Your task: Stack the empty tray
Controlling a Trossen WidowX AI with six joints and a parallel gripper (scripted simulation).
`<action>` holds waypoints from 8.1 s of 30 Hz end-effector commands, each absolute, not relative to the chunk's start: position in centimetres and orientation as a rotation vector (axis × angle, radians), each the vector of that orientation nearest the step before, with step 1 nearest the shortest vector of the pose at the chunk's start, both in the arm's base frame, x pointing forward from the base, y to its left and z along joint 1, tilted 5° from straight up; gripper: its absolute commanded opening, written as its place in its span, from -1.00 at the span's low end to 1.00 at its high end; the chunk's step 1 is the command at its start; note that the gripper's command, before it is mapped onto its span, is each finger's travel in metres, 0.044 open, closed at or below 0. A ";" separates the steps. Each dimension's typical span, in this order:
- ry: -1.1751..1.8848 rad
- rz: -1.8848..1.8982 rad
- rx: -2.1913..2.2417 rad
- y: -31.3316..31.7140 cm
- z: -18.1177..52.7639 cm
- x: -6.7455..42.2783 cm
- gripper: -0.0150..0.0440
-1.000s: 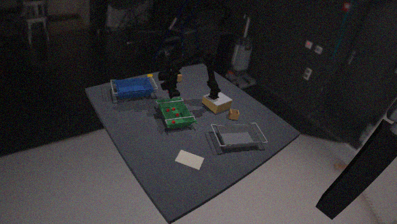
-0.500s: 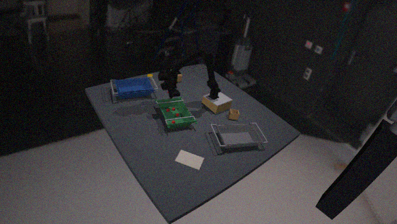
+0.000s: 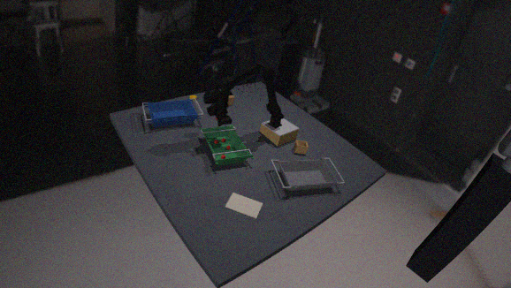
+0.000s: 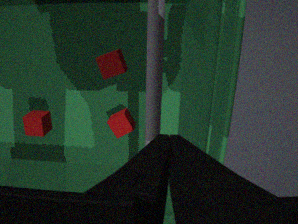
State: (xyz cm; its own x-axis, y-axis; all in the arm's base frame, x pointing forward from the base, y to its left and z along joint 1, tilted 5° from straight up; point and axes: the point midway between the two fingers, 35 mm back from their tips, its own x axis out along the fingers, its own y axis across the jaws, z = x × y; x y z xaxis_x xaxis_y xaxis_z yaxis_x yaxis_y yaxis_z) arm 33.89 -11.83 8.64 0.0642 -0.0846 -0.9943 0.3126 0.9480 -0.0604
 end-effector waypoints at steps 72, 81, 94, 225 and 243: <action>1.485 -0.114 0.002 -6.8 18.6 35.0 1.00; 1.457 0.443 -0.547 6.8 14.9 35.3 1.00; 1.215 1.133 -1.227 23.0 10.0 26.6 1.00; 0.534 1.901 -2.013 32.7 12.3 10.1 -0.49; 0.535 1.901 -2.013 32.5 13.8 10.0 -0.49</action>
State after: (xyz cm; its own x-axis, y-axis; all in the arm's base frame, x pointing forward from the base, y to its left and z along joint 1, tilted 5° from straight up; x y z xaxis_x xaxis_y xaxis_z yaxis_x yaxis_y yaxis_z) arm 9.89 32.14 12.86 0.0339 -0.0836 -0.9959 -0.4721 -0.8797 0.0578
